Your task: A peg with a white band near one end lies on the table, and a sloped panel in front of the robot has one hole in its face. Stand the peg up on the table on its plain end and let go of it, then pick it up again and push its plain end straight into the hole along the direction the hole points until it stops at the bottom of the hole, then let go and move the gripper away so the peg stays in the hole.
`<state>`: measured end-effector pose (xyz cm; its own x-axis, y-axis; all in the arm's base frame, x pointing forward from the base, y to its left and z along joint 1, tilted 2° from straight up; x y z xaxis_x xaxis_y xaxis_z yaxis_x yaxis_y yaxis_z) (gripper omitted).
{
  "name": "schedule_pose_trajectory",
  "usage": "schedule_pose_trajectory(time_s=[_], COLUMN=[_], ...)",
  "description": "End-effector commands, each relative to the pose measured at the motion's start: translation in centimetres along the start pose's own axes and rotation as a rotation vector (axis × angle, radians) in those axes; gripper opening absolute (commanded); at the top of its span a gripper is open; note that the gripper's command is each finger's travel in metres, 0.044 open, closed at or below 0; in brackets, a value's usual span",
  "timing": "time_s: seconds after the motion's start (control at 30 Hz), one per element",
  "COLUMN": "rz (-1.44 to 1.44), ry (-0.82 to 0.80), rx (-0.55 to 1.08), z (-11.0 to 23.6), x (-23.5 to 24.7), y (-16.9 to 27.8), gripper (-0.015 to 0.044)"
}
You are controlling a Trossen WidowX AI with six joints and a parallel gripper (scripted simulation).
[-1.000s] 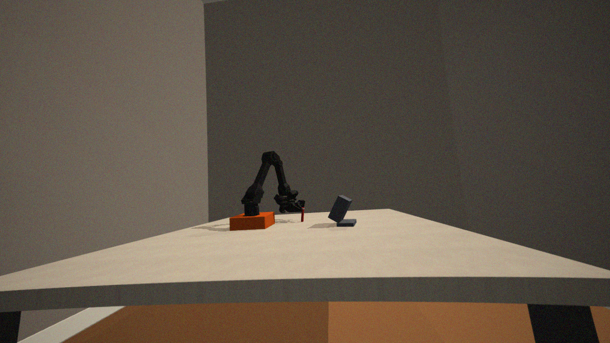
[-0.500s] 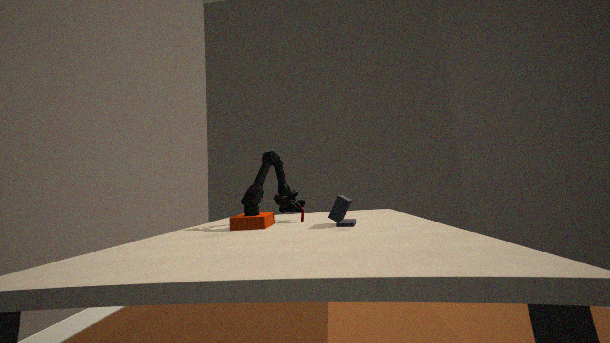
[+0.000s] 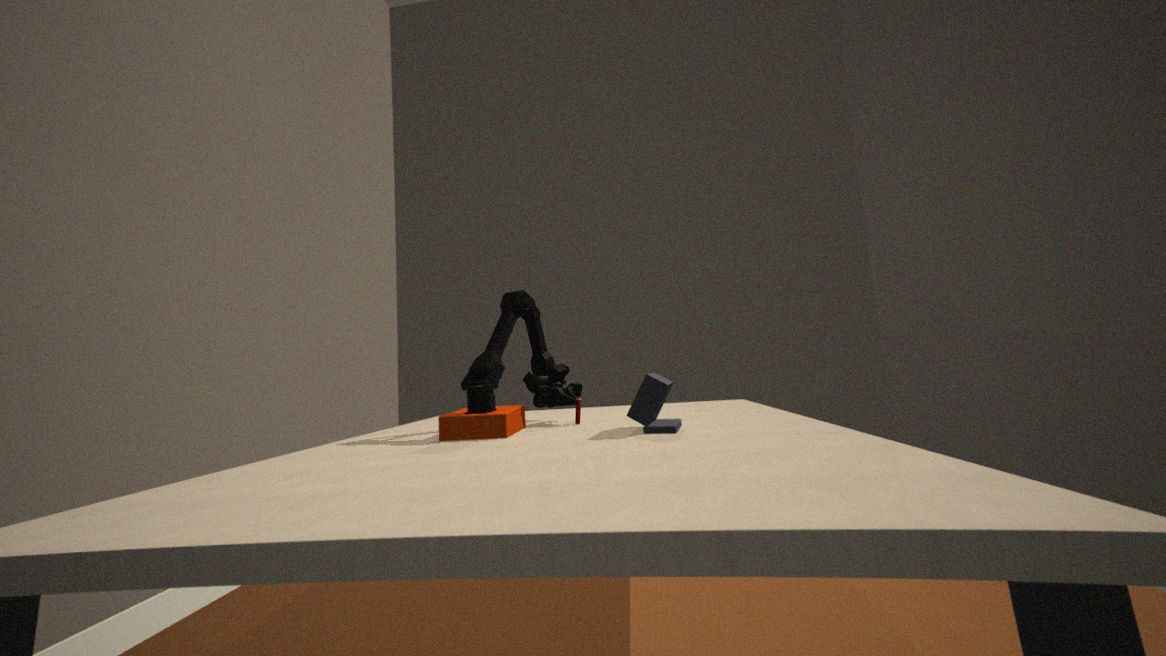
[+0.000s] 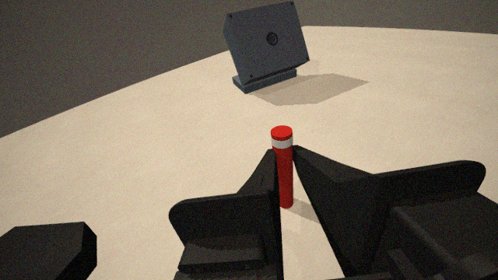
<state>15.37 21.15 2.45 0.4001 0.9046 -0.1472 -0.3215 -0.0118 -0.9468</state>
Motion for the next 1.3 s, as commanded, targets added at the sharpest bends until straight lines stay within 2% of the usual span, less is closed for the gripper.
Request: schedule_pose_trajectory(time_s=[0.0,1.27], rz=[0.0,0.012], ry=[0.0,-0.006], rx=[0.001,-0.025], z=[0.06,0.33], x=[0.01,0.02], y=[0.18,0.51], gripper=[0.0051,0.0051])
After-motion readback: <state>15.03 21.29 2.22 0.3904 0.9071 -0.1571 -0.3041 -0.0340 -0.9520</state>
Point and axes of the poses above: the point midway between the two fingers, 35 mm back from their tips, its own z axis back along the fingers, its own x axis across the jaws, y = z × x, the point moved 5 cm from there along z, back along the fingers, and after that the axes turned 8 degrees about z, right-handed, at the moved point
